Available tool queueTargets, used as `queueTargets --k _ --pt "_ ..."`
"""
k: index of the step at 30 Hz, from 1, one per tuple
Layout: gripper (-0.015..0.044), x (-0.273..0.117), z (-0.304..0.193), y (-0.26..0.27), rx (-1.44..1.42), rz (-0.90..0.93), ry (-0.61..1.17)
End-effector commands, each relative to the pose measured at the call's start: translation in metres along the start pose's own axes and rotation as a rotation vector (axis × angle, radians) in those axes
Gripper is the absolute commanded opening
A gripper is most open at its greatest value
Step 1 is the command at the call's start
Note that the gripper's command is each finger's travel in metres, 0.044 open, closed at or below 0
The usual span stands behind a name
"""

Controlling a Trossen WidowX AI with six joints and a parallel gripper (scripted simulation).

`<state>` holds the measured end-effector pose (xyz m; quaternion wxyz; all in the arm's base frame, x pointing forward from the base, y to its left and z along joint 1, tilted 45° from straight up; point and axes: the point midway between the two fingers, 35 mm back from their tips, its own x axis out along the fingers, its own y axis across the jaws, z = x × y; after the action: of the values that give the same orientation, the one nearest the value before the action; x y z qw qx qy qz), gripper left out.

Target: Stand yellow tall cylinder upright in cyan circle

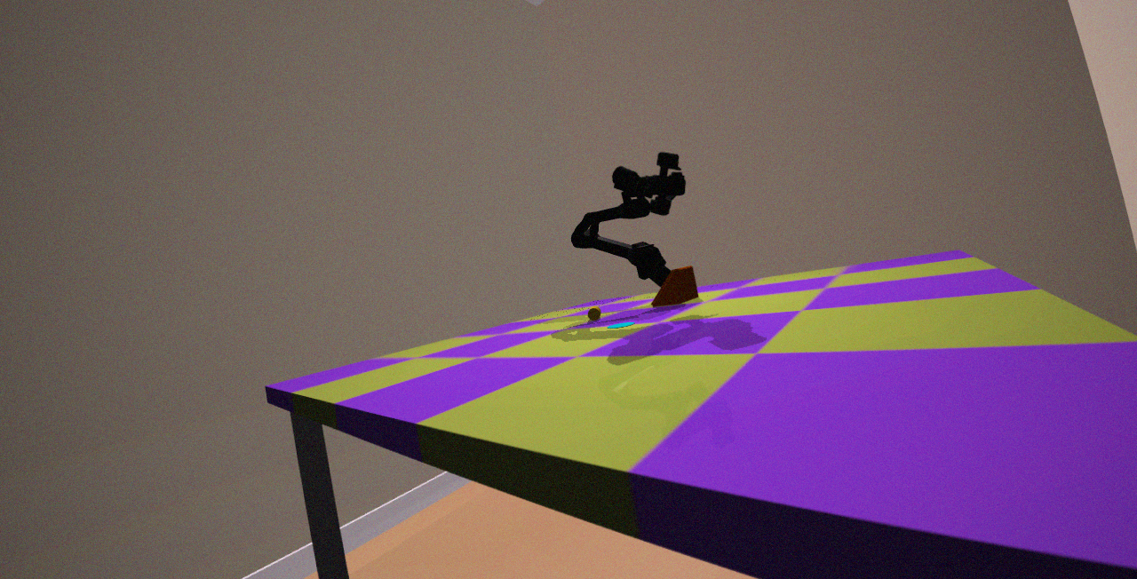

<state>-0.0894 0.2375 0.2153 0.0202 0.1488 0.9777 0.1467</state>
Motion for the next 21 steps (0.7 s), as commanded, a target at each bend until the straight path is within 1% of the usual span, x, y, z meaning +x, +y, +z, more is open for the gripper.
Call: queueTargets --k 1,3,4,7,12,17,21 --pt "0.0374 0.000 0.000 0.001 -0.001 0.006 -0.001" --pt "0.0321 -0.004 0.003 0.009 -0.013 0.054 -0.013" --pt "0.0309 -0.005 0.004 0.013 -0.019 0.078 -0.020" --pt "0.0309 -0.016 0.012 0.035 -0.056 0.189 -0.063" --pt "0.0309 -0.047 0.032 0.076 -0.132 0.409 -0.209" --pt "0.0309 -0.087 0.056 0.105 -0.194 0.580 -0.418" --pt "0.0309 -0.124 0.077 0.118 -0.227 0.669 -0.620"
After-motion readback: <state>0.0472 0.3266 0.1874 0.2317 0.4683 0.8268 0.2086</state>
